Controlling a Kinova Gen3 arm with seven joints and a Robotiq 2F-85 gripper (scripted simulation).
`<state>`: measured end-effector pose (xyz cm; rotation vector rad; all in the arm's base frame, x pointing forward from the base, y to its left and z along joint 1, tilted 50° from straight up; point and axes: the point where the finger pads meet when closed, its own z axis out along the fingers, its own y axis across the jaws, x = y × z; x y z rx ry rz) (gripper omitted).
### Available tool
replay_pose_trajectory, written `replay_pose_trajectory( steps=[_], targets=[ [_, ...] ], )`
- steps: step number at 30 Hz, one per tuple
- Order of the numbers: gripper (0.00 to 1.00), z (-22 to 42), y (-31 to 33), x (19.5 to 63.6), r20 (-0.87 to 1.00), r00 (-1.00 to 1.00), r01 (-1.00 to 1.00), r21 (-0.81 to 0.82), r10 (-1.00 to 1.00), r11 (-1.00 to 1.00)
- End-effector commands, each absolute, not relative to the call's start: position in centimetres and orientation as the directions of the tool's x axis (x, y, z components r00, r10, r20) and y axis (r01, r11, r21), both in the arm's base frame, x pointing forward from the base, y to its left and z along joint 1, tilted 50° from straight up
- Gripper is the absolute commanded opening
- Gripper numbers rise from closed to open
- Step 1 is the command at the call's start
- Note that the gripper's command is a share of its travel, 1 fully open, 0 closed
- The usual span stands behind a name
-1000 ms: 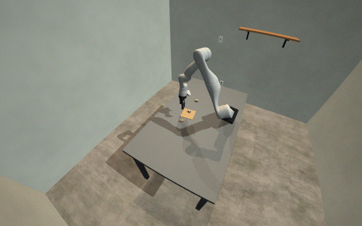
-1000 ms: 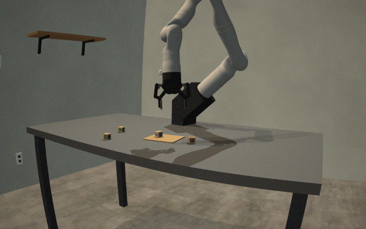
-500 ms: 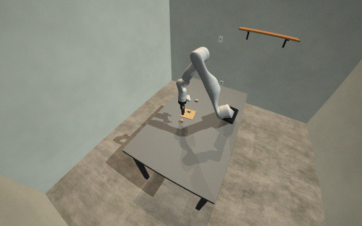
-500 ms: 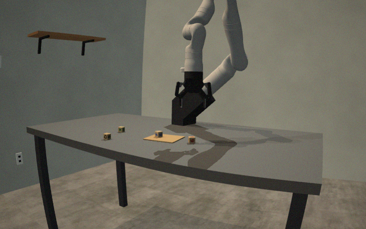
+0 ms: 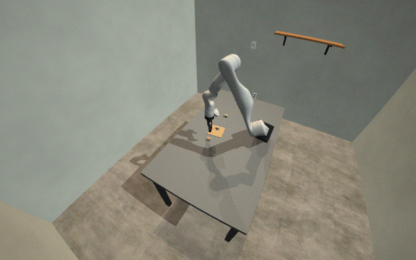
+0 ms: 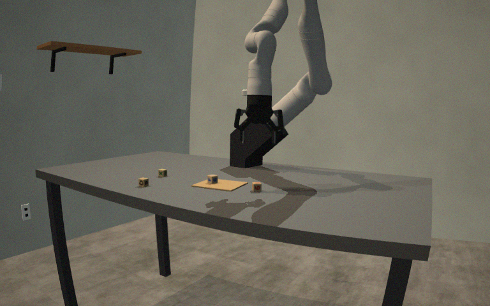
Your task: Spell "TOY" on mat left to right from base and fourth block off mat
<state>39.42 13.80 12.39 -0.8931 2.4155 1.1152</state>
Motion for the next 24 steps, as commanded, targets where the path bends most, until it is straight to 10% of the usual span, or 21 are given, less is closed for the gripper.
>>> replay_pose_trajectory(
  steps=[1, 11, 12, 24],
  targets=[
    [1.0, 12.4, 13.8, 39.5, -0.529, -0.748, -0.663, 0.56, -0.401, 0.497],
    [1.0, 9.3, 17.4, 39.8, -0.529, -0.748, -0.663, 0.559, -0.401, 0.499],
    [0.62, 9.3, 17.4, 39.8, -0.529, -0.748, -0.663, 0.559, -0.401, 0.499],
    [0.62, 9.3, 17.4, 39.8, -0.529, -0.748, -0.663, 0.559, -0.401, 0.499]
  ],
)
